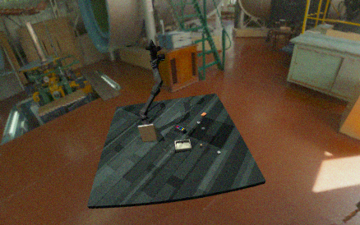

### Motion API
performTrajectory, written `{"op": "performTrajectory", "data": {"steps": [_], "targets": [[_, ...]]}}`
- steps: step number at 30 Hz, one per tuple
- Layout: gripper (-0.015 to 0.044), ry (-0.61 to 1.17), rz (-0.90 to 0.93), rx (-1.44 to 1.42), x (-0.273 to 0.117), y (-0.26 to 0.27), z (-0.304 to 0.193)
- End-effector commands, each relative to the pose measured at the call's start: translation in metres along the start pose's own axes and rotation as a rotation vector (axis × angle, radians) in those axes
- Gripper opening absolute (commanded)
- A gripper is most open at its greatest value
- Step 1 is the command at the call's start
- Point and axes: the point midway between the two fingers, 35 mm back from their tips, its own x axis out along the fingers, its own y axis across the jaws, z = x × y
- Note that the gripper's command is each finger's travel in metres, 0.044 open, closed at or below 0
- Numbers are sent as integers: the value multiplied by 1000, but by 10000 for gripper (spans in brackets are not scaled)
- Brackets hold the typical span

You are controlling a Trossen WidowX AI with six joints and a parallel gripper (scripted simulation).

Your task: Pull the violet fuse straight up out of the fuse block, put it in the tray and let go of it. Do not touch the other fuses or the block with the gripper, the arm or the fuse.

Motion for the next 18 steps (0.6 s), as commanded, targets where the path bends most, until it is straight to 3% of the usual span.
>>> {"op": "performTrajectory", "data": {"steps": [1, 3, 11, 18], "targets": [[26, 2, -3, 4, 0, 0, -1], [62, 20, -24, 35, 0, -1, -6], [62, 309, 14, -90, 0, 31, -111], [62, 575, 31, -223, -28, 32, -204]]}}
